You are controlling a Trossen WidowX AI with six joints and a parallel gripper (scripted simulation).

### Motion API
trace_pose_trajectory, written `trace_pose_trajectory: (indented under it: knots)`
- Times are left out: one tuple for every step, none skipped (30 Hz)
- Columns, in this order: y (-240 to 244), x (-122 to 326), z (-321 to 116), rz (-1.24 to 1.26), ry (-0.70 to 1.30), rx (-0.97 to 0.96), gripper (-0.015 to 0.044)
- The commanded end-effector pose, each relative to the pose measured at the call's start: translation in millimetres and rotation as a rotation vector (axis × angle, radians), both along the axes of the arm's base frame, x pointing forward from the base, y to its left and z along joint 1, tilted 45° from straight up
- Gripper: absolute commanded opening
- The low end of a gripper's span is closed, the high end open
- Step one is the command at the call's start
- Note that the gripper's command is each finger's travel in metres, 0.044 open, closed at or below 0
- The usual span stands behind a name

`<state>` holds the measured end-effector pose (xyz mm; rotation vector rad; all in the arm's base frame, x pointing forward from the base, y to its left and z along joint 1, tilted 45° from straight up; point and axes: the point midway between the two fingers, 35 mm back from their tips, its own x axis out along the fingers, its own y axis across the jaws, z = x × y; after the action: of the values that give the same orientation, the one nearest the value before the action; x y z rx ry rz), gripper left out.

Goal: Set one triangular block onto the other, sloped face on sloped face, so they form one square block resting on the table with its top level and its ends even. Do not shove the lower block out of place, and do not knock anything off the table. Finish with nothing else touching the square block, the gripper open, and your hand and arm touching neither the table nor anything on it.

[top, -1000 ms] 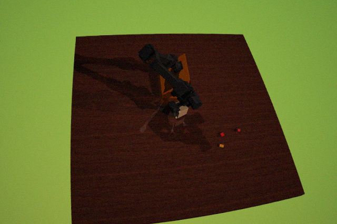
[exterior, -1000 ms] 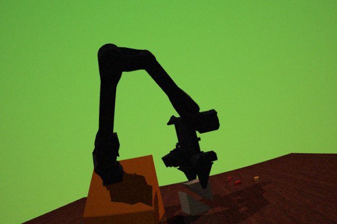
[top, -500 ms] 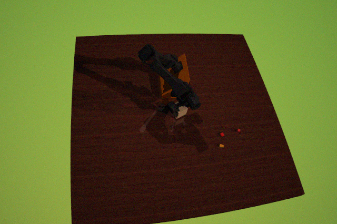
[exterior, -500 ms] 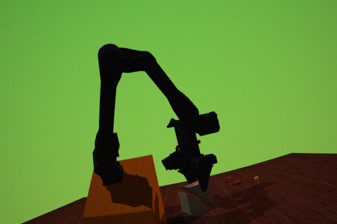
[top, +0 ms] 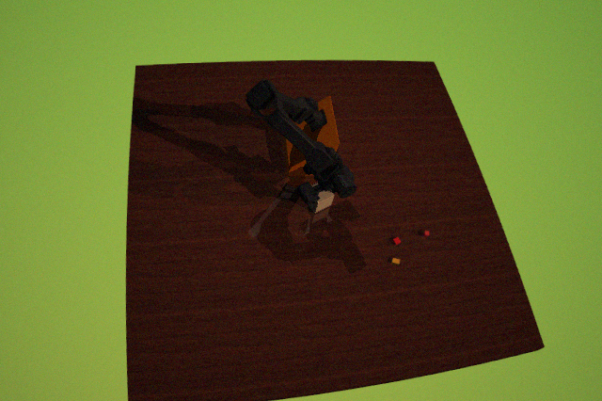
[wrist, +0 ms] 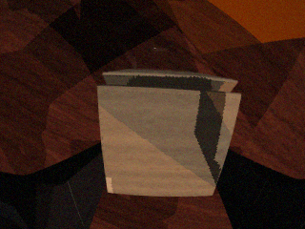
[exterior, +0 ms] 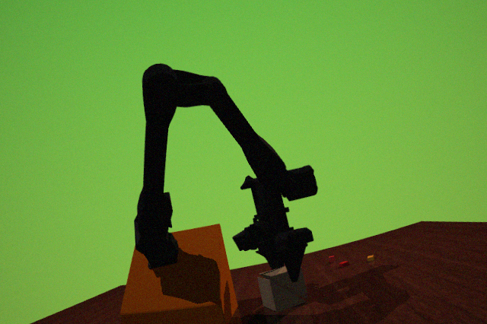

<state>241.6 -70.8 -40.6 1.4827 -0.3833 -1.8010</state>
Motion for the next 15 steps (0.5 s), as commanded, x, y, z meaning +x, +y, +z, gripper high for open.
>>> trace_pose_trajectory:
  knots:
    - [-2.6, -1.8, -1.6, 0.001, 0.003, -0.005, 0.0]
    - [-3.1, -2.1, -1.9, 0.001, 0.003, -0.005, 0.0]
    - [-3.4, -2.3, -2.2, 0.001, 0.003, -0.005, 0.0]
    - [-3.6, -2.4, -2.5, 0.001, 0.003, -0.005, 0.0]
    - [-3.6, -2.4, -2.5, 0.001, 0.003, -0.005, 0.0]
    - [-3.6, -2.4, -2.5, 0.001, 0.003, -0.005, 0.0]
    - [-3.6, -2.4, -2.5, 0.001, 0.003, -0.005, 0.0]
    - [-3.6, -2.4, -2.6, 0.002, 0.003, -0.005, 0.0]
    - [-3.6, -2.4, -2.6, 0.002, 0.004, -0.005, 0.0]
    - [-3.6, -2.4, -2.6, 0.002, 0.004, -0.005, 0.0]
    - [-3.6, -2.4, -2.6, 0.002, 0.004, -0.005, 0.0]
    - [-3.6, -2.4, -2.6, 0.002, 0.004, -0.005, 0.0]
    - [-3.6, -2.4, -2.6, 0.002, 0.004, -0.005, 0.0]
    - [-3.7, -2.5, -2.8, 0.003, 0.006, -0.005, 0.0]
    - [-3.7, -2.6, -2.9, 0.004, 0.008, -0.005, 0.0]
